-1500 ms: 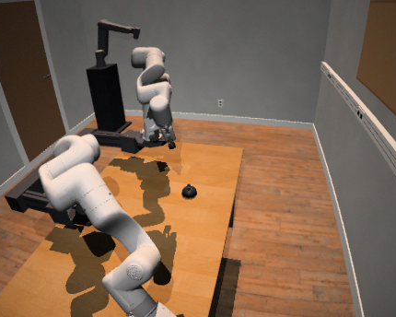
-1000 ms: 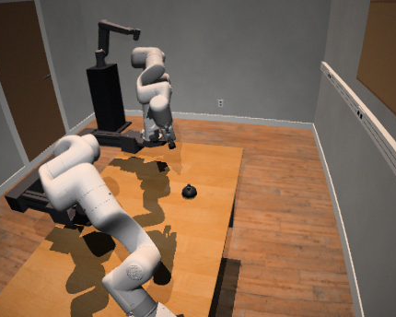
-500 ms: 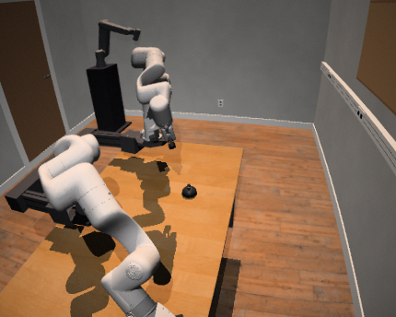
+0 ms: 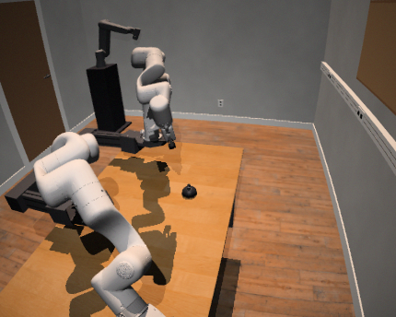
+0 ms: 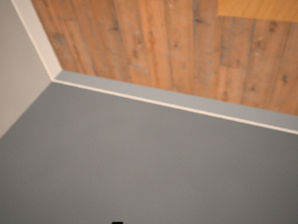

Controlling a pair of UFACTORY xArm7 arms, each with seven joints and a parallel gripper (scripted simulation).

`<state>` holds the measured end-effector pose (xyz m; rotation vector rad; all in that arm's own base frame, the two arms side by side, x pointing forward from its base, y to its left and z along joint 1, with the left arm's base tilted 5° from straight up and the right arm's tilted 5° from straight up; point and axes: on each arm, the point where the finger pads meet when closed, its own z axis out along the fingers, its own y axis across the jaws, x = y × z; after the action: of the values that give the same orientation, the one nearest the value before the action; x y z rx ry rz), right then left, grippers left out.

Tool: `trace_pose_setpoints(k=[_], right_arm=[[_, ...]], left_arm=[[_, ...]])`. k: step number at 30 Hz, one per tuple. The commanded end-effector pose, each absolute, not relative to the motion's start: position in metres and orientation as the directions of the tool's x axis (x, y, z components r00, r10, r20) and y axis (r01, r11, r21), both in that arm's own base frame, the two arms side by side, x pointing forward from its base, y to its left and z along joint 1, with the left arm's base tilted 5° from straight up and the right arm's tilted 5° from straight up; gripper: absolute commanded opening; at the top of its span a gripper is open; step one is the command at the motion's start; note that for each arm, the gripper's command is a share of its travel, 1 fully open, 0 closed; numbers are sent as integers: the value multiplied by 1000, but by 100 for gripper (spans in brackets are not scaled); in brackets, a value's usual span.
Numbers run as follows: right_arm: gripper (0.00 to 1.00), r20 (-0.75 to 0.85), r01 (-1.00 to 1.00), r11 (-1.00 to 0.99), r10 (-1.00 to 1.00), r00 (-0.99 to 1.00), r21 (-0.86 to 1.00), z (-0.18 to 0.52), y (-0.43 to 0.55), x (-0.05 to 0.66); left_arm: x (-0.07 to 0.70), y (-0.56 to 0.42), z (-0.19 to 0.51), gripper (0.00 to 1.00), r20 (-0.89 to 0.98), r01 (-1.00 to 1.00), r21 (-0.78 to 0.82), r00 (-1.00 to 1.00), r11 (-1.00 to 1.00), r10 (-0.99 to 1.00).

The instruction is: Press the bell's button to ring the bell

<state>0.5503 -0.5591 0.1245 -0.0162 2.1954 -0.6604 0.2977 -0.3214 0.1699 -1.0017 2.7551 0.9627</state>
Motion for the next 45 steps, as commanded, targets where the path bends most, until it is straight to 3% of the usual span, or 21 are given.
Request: trace_pose_setpoints(k=[1, 27, 45], right_arm=[[100, -683, 148, 836, -315, -659, -528, 149, -572, 538], [100, -353, -245, 589, -714, -604, -770, 242, -605, 438], [100, -96, -542, 385, -869, -485, -747, 269, -591, 341]], left_arm=[[298, -322, 172, 100, -252, -598, 534, -787, 597, -562], [298, -322, 172, 100, -252, -598, 534, -787, 597, -562], [298, -322, 172, 100, -252, -598, 534, -787, 597, -562]])
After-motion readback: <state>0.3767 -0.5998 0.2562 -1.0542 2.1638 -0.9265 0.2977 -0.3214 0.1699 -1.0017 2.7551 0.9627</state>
